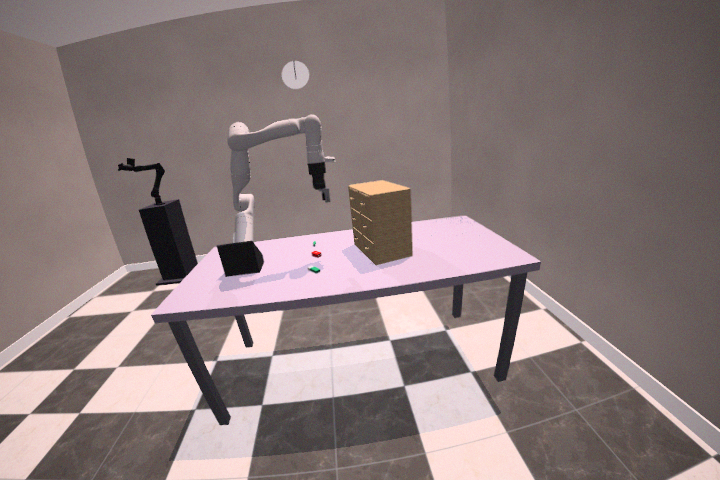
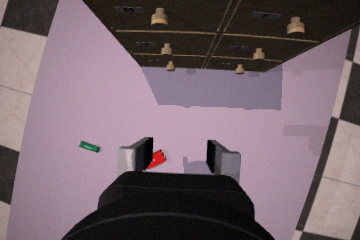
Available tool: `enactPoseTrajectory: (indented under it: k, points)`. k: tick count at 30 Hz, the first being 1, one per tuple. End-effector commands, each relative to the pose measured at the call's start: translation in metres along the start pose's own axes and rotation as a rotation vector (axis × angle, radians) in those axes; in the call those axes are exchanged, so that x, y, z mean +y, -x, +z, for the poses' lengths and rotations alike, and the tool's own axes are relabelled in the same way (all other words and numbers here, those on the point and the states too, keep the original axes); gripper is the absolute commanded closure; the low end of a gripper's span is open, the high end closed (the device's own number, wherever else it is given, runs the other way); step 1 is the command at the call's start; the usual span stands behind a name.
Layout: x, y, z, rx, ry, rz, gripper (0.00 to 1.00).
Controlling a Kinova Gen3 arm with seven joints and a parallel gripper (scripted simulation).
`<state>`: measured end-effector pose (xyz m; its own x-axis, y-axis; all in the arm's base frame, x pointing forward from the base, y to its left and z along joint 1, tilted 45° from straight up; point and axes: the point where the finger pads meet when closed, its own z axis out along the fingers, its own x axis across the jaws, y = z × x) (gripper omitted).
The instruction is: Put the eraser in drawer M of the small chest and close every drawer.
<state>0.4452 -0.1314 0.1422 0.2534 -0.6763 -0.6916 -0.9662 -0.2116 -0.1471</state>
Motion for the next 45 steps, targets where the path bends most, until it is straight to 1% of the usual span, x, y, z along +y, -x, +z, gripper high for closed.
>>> enactPoseTrajectory:
  k: [1,4,7,12,22,31,38,42,45]
  points:
    - [-0.003,-0.031,-0.02,-0.001,0.0,0.003,0.0]
    - [-0.003,-0.054,-0.036,-0.001,0.0,0.003,0.0]
    - [-0.003,-0.071,-0.049,0.0,0.001,0.004,0.0]
    - [-0.003,-0.086,-0.059,0.0,0.001,0.004,0.0]
    - [-0.001,-0.086,-0.058,-0.006,0.003,0.006,0.0]
    - [-0.002,-0.086,-0.057,-0.007,-0.016,0.005,0.0]
    - [-0.006,-0.086,-0.052,-0.009,-0.073,0.003,0.0]
    - [-0.009,-0.086,-0.048,-0.008,-0.125,0.005,0.0]
    - [-0.012,-0.086,-0.043,-0.01,-0.177,0.003,0.0]
